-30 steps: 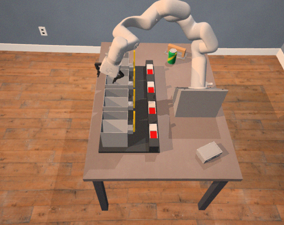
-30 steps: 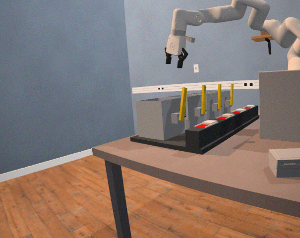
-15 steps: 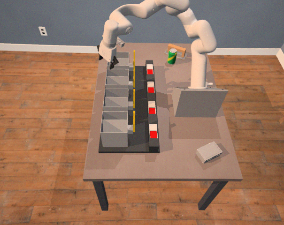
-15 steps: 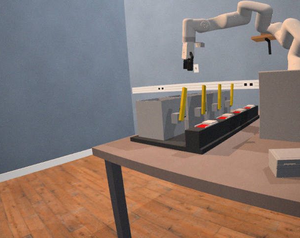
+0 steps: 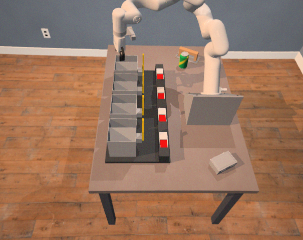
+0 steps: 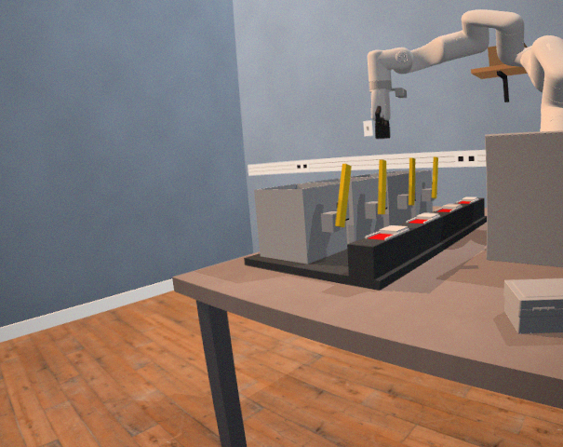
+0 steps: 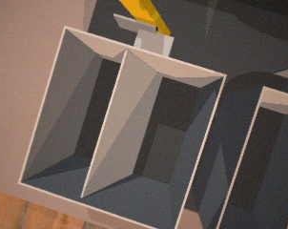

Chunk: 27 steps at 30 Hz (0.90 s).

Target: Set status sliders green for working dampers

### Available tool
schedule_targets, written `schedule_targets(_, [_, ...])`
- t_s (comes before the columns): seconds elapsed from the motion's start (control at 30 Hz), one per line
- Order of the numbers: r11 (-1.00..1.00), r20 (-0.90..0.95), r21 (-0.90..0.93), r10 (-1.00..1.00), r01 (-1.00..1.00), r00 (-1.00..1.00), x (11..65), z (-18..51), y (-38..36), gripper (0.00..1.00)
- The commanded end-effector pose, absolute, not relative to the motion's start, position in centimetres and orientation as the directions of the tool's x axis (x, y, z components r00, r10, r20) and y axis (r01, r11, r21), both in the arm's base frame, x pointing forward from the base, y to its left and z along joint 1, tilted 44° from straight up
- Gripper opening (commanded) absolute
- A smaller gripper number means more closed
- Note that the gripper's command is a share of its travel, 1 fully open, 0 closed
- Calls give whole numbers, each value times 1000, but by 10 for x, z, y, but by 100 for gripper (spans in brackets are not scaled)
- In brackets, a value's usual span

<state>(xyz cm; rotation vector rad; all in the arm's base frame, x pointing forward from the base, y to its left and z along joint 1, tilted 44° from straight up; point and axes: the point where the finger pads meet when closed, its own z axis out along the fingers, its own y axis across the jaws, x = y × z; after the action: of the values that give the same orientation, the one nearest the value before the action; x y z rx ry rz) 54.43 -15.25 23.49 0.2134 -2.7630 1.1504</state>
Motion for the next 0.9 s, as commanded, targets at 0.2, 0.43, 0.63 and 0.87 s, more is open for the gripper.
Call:
schedule_targets(0.2, [711, -1, -690, 183, 133, -983, 502, 282, -209, 100])
schedule_targets(0.43, [711, -1, -690, 183, 133, -983, 502, 282, -209, 39])
schedule_targets(0.63, [711, -1, -690, 183, 133, -983, 502, 282, -209, 39])
schedule_targets(0.87, [711, -1, -690, 183, 133, -983, 502, 282, -209, 39])
